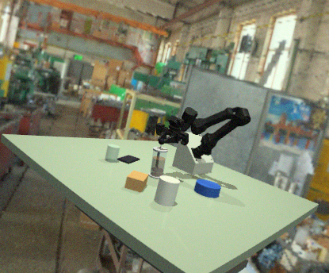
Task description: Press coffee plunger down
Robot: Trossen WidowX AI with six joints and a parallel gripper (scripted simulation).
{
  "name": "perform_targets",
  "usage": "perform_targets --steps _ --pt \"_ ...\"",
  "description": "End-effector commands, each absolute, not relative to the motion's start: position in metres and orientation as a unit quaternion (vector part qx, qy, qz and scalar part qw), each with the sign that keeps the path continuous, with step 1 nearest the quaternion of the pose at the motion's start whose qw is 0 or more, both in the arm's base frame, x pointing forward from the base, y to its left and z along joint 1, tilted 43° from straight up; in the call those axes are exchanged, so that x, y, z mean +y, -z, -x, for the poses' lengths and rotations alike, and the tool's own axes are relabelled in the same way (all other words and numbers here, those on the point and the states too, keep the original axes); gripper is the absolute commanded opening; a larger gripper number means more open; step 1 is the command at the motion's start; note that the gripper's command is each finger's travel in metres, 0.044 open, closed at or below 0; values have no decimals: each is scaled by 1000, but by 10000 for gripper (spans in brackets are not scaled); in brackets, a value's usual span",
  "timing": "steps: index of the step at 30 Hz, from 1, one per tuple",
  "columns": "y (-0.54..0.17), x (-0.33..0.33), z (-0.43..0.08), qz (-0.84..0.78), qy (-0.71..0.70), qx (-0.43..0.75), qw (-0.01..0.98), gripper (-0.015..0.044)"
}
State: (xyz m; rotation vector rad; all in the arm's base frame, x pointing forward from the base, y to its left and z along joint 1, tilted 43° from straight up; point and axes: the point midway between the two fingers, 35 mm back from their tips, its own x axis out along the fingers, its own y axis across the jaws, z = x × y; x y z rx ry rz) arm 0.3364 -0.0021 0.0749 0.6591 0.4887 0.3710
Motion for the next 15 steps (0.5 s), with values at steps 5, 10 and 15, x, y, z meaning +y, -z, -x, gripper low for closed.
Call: perform_targets --steps 5,10,15 --pt "-67 4 -336 -326 -183 250 893 121" --pt "-67 4 -336 -326 -183 250 893 121" --pt "-67 4 -337 -326 -183 250 893 121"
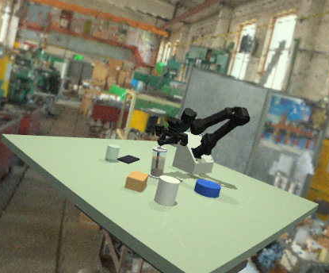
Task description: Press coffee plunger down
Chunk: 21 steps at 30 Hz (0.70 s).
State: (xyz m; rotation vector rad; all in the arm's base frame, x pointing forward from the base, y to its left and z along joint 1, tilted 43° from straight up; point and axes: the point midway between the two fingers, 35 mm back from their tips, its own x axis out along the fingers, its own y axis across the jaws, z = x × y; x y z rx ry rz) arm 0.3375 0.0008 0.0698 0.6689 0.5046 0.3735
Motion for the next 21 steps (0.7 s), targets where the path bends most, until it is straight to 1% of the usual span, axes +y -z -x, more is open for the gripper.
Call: perform_targets --steps 1,17,21 --pt "-67 4 -337 -326 -183 250 893 121" --pt "-69 1 -338 -324 -181 244 896 121" --pt "-69 1 -338 -324 -181 244 896 226"
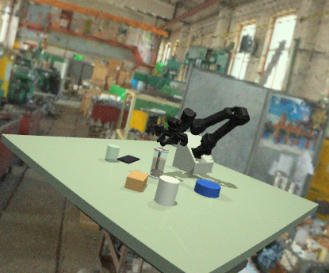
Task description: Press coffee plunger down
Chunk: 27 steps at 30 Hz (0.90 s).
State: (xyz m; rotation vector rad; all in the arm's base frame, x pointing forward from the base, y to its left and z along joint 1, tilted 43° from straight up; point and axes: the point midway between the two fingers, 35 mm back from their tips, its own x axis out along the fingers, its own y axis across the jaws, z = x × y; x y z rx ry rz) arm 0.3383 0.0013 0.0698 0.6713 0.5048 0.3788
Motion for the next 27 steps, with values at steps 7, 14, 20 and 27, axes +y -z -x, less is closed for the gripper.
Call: perform_targets --steps 7,14,20,27 --pt "-69 1 -338 -324 -181 244 896 409" --pt "-76 -7 -339 -322 -180 247 896 440" --pt "-117 -45 -329 -324 -179 253 894 440" --pt "-130 -53 -323 -326 -179 252 893 440"
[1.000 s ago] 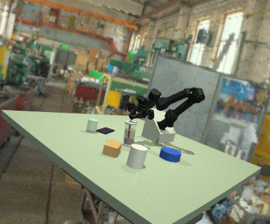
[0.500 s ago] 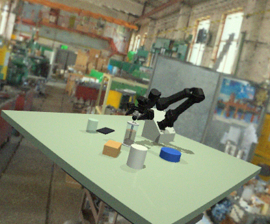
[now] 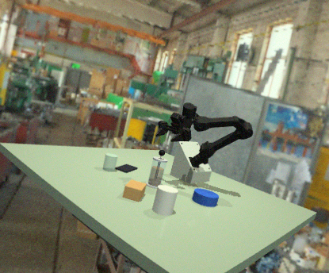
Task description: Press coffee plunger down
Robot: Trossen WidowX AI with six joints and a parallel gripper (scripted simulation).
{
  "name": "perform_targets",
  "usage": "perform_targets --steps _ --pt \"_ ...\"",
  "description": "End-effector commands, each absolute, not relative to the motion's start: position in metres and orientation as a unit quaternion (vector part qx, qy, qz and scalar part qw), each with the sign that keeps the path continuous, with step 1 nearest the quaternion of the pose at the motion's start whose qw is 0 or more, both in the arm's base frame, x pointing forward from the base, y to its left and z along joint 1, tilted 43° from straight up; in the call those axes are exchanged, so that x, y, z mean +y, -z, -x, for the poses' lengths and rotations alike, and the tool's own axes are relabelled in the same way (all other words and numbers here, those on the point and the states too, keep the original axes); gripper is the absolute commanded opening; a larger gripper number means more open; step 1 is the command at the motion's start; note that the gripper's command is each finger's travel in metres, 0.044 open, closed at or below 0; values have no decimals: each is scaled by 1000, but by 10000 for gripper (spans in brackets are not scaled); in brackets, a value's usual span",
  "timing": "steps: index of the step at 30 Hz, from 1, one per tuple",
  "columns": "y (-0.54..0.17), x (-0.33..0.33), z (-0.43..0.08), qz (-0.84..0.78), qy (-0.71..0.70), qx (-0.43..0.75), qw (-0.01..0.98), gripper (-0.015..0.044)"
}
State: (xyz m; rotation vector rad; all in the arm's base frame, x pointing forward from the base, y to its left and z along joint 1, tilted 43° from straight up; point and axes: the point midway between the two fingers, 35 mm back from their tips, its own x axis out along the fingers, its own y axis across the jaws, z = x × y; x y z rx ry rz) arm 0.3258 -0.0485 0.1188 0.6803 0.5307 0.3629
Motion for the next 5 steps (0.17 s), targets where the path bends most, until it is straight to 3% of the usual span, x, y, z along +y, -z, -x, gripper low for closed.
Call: perform_targets --steps 1,5 --pt "-129 -53 -323 -326 -179 252 893 440" --pt "-129 -53 -323 -326 -179 252 893 440"
